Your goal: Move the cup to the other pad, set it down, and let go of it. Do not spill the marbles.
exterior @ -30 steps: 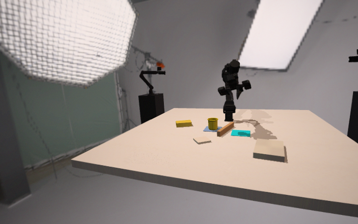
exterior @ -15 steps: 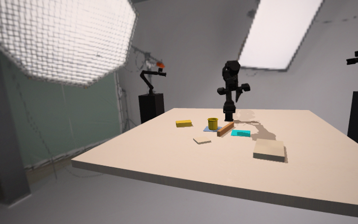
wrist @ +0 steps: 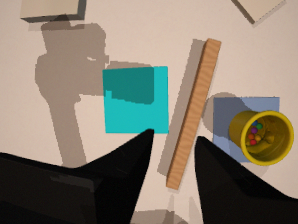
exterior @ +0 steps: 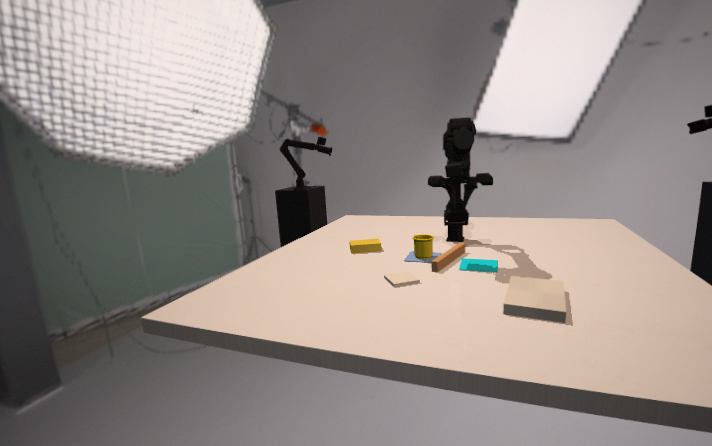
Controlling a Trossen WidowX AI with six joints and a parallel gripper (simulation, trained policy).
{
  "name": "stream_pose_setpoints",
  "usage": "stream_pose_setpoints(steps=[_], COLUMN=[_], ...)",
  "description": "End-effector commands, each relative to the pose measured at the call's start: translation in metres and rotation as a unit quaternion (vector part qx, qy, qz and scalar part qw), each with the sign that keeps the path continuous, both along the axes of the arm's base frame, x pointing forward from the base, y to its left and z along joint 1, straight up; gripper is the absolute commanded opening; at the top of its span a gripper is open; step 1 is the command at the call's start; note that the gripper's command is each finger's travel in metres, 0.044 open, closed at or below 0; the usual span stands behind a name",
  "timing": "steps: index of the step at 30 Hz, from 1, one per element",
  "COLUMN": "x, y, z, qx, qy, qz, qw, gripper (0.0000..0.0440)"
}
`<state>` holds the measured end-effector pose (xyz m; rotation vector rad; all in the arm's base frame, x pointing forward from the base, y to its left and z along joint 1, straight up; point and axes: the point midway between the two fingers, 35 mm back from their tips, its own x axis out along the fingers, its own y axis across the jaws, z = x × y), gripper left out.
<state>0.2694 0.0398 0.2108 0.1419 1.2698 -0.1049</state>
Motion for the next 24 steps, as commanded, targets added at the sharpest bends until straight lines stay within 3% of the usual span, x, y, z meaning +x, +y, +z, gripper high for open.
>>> stream_pose_setpoints(steps=[1,24], x=[-0.003,-0.014], y=[-0.006,-0.043], z=[-0.004,-0.043], qx=[-0.013,-0.046], qy=[0.030,0.152], qz=[0.004,0.001], qw=[0.999,0.987], gripper=[0.0123,0.0129])
